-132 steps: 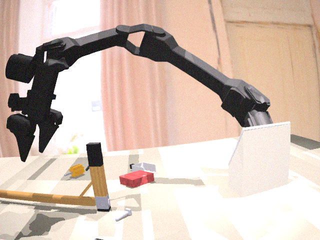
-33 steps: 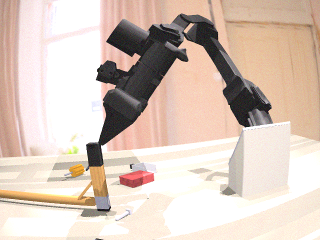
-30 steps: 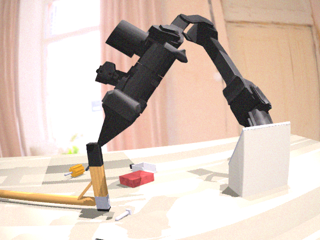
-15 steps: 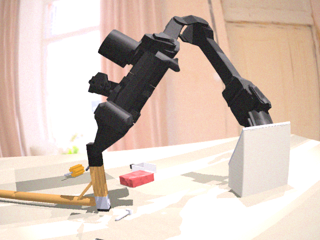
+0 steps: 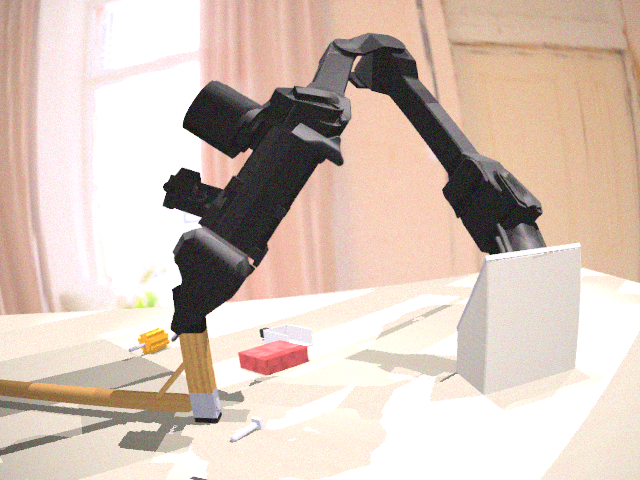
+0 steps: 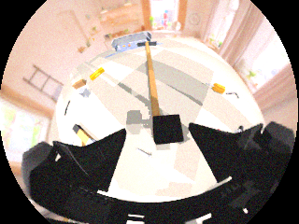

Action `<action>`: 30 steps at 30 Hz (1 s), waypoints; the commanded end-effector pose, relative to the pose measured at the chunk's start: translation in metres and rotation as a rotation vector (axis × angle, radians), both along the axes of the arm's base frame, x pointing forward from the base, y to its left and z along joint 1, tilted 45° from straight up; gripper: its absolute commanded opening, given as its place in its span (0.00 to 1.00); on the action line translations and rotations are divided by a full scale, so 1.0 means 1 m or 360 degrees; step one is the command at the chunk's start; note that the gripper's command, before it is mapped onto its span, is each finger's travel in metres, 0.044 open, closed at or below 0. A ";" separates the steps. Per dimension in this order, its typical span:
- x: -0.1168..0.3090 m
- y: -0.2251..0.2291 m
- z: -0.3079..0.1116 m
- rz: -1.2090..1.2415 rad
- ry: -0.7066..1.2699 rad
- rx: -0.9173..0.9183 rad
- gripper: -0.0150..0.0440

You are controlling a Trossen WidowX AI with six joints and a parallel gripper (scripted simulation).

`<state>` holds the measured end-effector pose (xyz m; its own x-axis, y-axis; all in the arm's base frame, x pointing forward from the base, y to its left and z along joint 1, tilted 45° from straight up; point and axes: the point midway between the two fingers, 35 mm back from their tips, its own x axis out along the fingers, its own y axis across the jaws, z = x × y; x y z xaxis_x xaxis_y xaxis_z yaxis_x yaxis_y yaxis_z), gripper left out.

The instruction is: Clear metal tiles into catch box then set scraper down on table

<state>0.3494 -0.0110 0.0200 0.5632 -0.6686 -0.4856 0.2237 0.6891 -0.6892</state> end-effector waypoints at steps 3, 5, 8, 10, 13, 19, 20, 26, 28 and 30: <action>0.005 -0.007 -0.006 0.0009 0.0008 -0.0004 1.00; 0.007 -0.010 -0.007 0.0009 0.0007 -0.0006 1.00; 0.009 -0.013 -0.009 0.0010 0.0005 -0.0008 1.00; 0.011 -0.016 -0.011 0.0011 0.0004 -0.0011 1.00; 0.013 -0.020 -0.013 0.0012 0.0002 -0.0014 1.00; 0.013 -0.020 -0.011 0.0003 -0.0008 -0.0013 0.87; 0.013 -0.020 -0.011 0.0003 -0.0008 -0.0013 0.82; 0.013 -0.020 -0.011 0.0003 -0.0008 -0.0013 0.56; 0.013 -0.020 -0.011 0.0003 -0.0008 -0.0013 0.47; 0.013 -0.020 -0.011 0.0003 -0.0008 -0.0013 0.44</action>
<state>0.3622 -0.0311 0.0087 0.5667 -0.6713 -0.4776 0.2225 0.6829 -0.6958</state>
